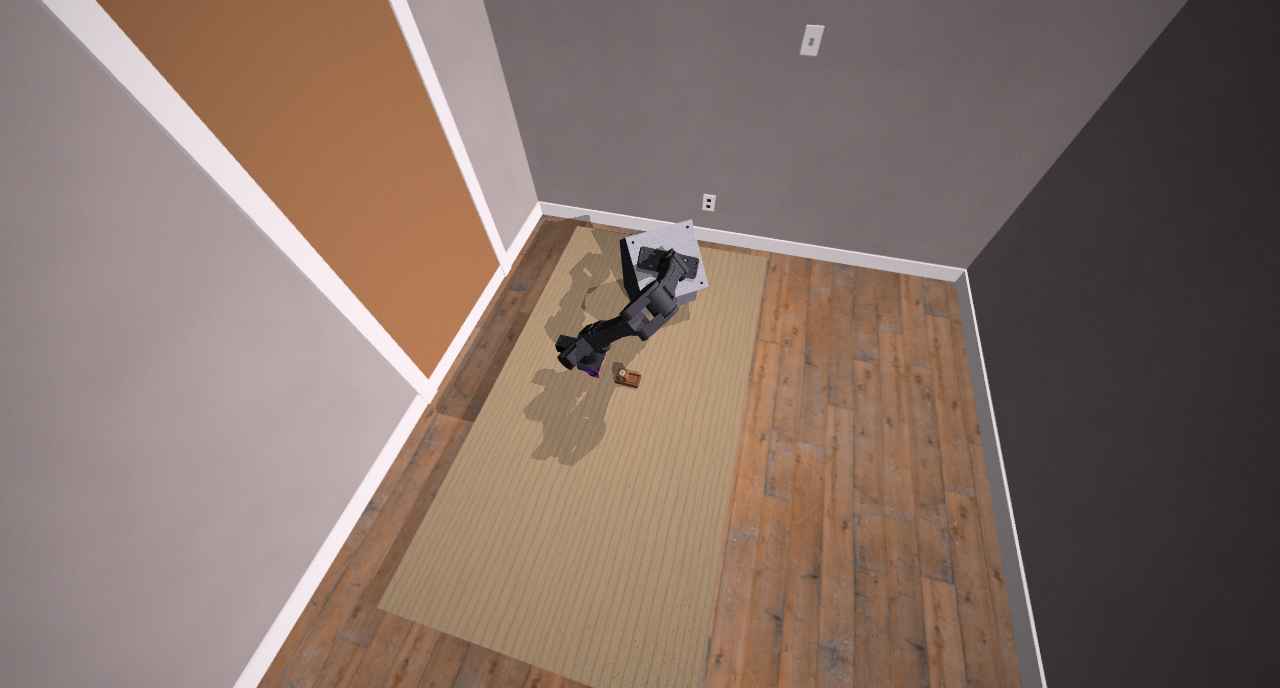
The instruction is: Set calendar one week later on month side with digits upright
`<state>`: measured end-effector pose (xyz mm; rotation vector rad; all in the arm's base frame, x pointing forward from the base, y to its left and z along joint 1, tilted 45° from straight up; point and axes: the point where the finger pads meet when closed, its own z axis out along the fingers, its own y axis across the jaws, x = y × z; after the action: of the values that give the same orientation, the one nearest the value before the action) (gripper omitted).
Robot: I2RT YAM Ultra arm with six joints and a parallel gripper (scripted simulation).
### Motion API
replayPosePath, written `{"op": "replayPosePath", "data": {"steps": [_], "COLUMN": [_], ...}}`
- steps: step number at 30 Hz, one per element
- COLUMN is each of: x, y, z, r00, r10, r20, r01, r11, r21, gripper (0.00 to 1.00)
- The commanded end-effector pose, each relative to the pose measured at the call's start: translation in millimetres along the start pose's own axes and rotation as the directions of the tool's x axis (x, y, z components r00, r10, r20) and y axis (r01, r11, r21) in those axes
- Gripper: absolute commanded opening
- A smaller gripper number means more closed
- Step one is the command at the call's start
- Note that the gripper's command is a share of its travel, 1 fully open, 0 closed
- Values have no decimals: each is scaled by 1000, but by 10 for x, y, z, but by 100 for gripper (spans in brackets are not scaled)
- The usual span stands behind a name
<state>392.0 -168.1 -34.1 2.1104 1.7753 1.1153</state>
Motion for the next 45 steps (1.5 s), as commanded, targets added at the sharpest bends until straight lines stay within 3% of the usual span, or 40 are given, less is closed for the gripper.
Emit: {"op": "replayPosePath", "data": {"steps": [1,29,35,45], "x": [-43,-43,-42,-34], "y": [24,24,24,21], "z": [-32,-33,-101,-778], "r00": [1000,1000,1000,1000], "r10": [1,1,1,0], "r20": [16,16,16,17], "r01": [-1,-1,-1,0], "r11": [1000,1000,1000,1000], "r21": [-6,-6,-6,-6], "gripper": [27,27,27,27]}}
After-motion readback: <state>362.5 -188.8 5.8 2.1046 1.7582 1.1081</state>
